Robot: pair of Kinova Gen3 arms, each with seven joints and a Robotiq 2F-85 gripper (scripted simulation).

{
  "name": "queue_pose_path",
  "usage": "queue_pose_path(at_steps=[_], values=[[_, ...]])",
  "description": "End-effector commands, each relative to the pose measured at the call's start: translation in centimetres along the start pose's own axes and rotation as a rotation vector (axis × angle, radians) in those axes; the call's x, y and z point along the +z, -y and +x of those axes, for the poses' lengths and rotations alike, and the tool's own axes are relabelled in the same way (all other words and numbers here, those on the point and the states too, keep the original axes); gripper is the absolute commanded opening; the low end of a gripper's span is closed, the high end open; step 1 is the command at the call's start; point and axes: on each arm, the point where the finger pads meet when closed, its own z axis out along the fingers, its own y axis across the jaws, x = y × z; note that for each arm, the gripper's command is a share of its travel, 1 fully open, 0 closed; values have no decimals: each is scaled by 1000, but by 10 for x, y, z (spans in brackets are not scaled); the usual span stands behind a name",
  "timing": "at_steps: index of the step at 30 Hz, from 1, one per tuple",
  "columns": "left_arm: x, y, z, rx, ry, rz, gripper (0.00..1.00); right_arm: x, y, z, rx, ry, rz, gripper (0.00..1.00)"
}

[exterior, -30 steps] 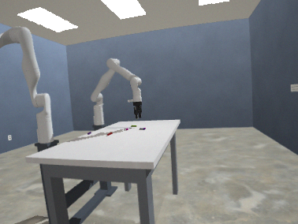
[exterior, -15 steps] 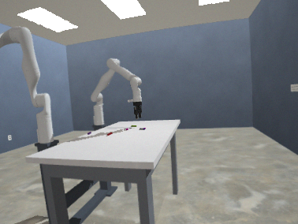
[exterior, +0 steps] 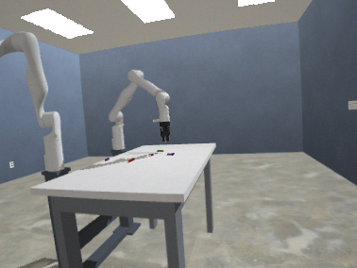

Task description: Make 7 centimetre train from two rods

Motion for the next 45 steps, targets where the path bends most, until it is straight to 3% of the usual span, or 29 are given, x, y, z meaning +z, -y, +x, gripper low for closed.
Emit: queue_pose_path(at_steps=[1, 27, 31, 41, 44, 45], values=[[-1, 0, -1, 0, 2, 1, 1000, -1, 0, 0, 0, 2, 0, 1000], [-1, 9, 3, 34, 1, 0, 1000, -1, 0, 0, 0, 2, 0, 1000], [1, 53, 25, 201, -4, -2, 1000, -1, 0, 0, 0, 2, 0, 1000], [2, 130, 75, 517, -11, -5, 1000, -1, 0, 0, 0, 2, 0, 1000], [3, 138, 81, 550, -11, -5, 1000, -1, 0, 0, 0, 2, 0, 1000], [3, 159, 99, 644, -12, -6, 1000, -1, 0, 0, 0, 2, 0, 1000]])
